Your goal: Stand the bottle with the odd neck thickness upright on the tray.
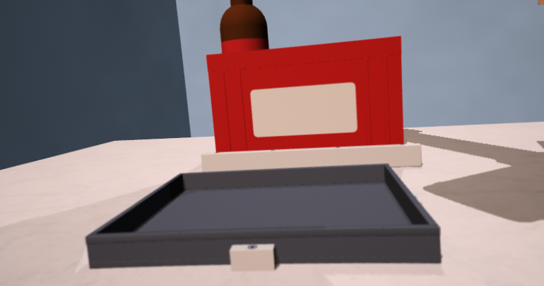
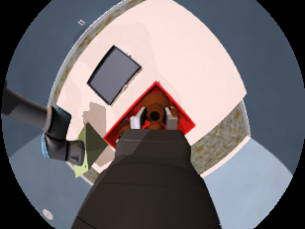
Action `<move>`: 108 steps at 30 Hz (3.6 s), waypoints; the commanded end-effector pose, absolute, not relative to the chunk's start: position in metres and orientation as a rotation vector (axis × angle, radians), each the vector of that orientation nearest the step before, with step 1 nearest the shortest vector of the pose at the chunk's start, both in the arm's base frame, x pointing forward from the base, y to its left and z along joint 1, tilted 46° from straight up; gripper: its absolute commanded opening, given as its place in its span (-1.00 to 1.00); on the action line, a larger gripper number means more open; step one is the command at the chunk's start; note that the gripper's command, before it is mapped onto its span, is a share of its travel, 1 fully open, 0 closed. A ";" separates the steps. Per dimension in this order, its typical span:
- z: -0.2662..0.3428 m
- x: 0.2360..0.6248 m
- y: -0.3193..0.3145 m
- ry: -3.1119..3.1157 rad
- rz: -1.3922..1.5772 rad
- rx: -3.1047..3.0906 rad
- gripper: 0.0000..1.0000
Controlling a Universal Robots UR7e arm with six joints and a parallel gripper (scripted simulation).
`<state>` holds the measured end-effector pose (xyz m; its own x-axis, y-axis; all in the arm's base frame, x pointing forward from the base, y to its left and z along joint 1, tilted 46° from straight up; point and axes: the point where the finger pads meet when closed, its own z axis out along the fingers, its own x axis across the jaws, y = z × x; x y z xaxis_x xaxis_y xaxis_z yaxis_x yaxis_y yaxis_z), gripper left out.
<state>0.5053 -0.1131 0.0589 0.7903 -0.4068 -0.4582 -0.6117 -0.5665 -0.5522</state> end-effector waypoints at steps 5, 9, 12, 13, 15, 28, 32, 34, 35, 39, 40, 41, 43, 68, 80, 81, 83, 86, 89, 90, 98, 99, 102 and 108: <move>0.059 0.506 -0.114 0.751 0.361 -2.249 -1.00; 0.059 0.506 -0.114 0.751 0.361 -2.249 -1.00; 0.059 0.506 -0.114 0.751 0.361 -2.249 -1.00; 0.059 0.506 -0.114 0.751 0.361 -2.249 -1.00; 0.059 0.506 -0.114 0.751 0.361 -2.249 -1.00; 0.061 0.506 -0.115 0.751 0.361 -2.249 -1.00; 0.062 0.506 -0.117 0.751 0.361 -2.249 -1.00; 0.063 0.506 -0.118 0.751 0.361 -2.249 -1.00; 0.064 0.506 -0.119 0.751 0.361 -2.249 -1.00; 0.067 0.506 -0.121 0.751 0.361 -2.249 -1.00; 0.067 0.506 -0.122 0.751 0.361 -2.249 -1.00; 0.068 0.506 -0.123 0.751 0.361 -2.249 -1.00; 0.070 0.506 -0.125 0.751 0.361 -2.249 -1.00; 0.085 0.507 -0.140 0.751 0.361 -2.249 -1.00; 0.087 0.507 -0.142 0.751 0.361 -2.249 -1.00; 0.087 0.507 -0.142 0.751 0.361 -2.249 -1.00; 0.087 0.507 -0.142 0.751 0.361 -2.249 -1.00; 0.087 0.507 -0.142 0.751 0.361 -2.249 -1.00; 0.087 0.507 -0.142 0.751 0.361 -2.249 -1.00; 0.087 0.507 -0.142 0.751 0.361 -2.249 -1.00; 0.087 0.507 -0.142 0.751 0.361 -2.249 -1.00; 0.087 0.507 -0.142 0.751 0.361 -2.249 -1.00; 0.087 0.507 -0.142 0.751 0.361 -2.249 -1.00; 0.087 0.507 -0.142 0.751 0.361 -2.249 -1.00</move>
<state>0.5067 -0.1417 0.0867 0.7903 -0.4068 -0.4582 -0.6117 -0.5664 -0.5522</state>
